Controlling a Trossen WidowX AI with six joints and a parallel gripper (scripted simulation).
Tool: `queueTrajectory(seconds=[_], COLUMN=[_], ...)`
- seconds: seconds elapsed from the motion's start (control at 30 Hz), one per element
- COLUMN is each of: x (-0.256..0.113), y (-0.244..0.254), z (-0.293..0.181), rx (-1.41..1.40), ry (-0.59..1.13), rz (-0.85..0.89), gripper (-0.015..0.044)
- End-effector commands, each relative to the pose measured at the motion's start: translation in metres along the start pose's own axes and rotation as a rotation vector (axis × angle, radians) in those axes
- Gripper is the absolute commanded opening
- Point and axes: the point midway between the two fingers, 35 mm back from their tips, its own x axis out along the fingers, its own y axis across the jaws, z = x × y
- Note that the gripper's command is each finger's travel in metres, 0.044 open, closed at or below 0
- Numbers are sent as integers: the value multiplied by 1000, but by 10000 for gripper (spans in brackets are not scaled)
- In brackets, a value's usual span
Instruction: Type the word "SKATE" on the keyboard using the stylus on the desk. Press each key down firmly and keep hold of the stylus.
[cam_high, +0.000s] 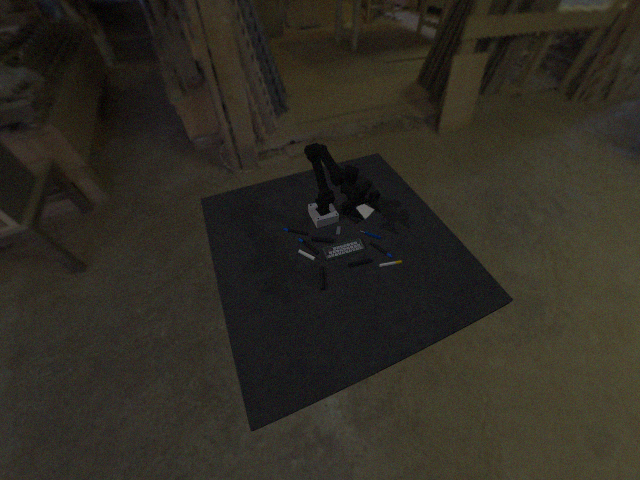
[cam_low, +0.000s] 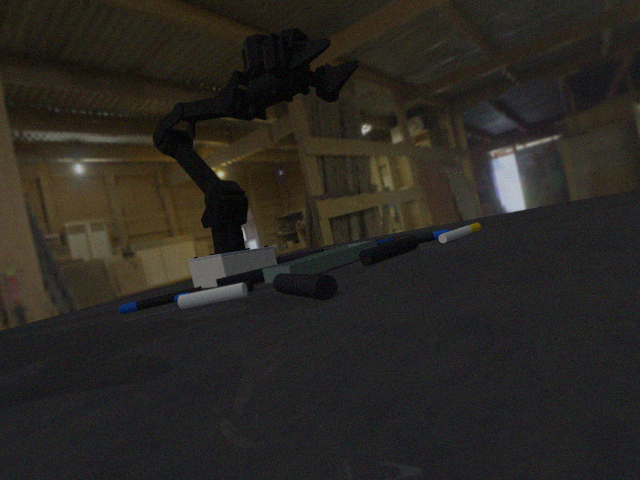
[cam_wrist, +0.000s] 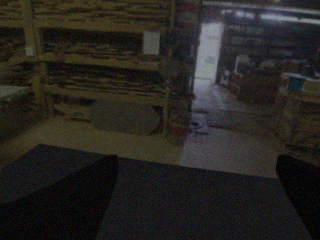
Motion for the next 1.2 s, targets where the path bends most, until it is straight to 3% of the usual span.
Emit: queueTrajectory(seconds=[0.0, 0.27, 0.53, 0.67, 1.17], x=[1, 29, -6, -35, -36], y=[0, 21, 40, 45, 45], z=[-3, -119, -236, -269, -271], rx=[3, 111, 203, 222, 223], ry=[12, 568, 1226, 1496, 1509], rz=[2, 41, -18, -79, -83], gripper=[414, 204, 0, 0, 0])
